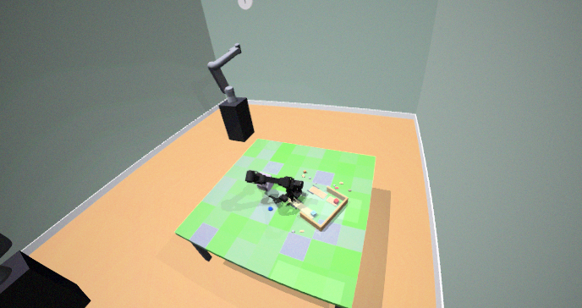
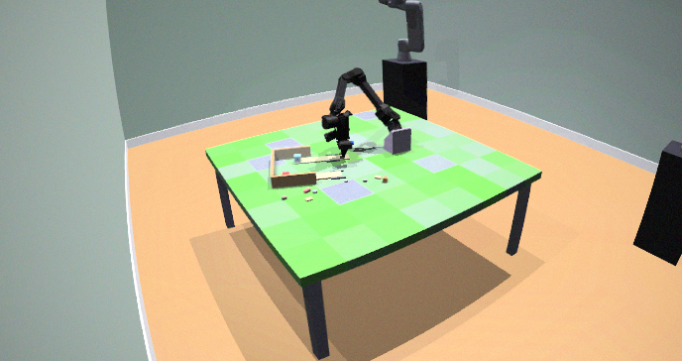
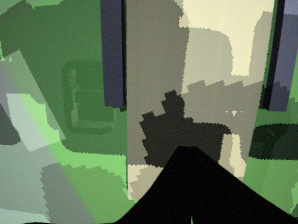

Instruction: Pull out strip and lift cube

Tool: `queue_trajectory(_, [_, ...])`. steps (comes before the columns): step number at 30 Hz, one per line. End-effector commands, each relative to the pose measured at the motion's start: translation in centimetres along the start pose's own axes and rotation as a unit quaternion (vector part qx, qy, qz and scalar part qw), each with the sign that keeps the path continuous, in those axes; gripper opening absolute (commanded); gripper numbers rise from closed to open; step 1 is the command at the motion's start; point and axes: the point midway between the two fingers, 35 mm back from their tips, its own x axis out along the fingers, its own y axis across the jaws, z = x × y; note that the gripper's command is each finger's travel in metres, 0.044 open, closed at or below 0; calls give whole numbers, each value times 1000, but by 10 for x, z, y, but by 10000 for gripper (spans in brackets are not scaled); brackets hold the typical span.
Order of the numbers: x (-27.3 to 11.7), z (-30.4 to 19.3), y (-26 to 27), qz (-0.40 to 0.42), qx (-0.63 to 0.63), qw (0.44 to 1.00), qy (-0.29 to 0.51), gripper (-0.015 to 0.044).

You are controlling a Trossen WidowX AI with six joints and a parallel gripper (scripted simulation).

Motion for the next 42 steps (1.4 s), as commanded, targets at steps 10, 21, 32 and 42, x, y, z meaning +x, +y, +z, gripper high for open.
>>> queue_trajectory(10, [5, -28, -2, -2, -1, 1000, 14, 0])
queue_trajectory(21, [4, -44, -2, -2, -2, 1000, 14, 0])
queue_trajectory(32, [4, -59, -2, -2, -2, 1000, 15, 0])
queue_trajectory(42, [4, -75, -2, -2, -2, 1000, 15, 0])
